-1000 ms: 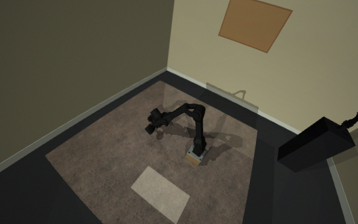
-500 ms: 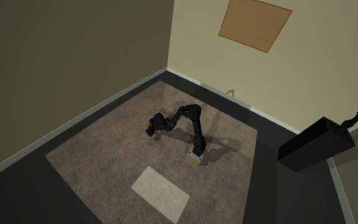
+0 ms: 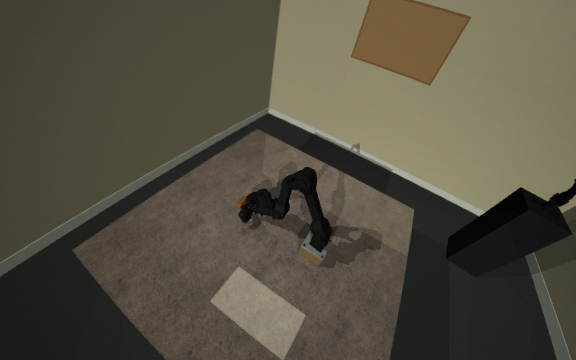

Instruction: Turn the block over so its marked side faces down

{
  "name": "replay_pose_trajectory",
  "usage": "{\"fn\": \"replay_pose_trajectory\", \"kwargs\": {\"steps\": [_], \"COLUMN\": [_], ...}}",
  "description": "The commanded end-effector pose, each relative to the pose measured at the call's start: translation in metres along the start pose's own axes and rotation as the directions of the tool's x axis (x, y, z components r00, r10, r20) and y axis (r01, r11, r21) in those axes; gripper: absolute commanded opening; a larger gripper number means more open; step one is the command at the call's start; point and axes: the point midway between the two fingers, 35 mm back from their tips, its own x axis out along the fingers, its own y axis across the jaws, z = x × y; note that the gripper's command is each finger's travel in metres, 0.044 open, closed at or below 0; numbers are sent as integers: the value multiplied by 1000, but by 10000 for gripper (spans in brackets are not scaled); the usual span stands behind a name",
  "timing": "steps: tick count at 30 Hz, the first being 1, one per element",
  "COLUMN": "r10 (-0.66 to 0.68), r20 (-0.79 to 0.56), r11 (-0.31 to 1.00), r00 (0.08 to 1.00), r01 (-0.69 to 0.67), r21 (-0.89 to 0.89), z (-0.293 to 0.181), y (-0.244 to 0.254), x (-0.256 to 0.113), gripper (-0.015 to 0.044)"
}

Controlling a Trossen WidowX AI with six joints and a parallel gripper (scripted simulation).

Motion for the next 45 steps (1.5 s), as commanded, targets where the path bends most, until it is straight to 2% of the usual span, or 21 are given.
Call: {"fn": "replay_pose_trajectory", "kwargs": {"steps": [1, 15, 32, 45], "r10": [-3, -3, -3, -3], "r20": [34, 45, 45, 45], "r11": [1000, 1000, 1000, 1000], "r00": [999, 999, 999, 999], "r01": [3, 3, 3, 3], "r21": [-3, -3, -3, -3], "z": [2, 3, 3, 3], "y": [0, 0, 0, 0], "x": [-2, -3, -3, -3], "gripper": [0, 0, 440, 440]}}
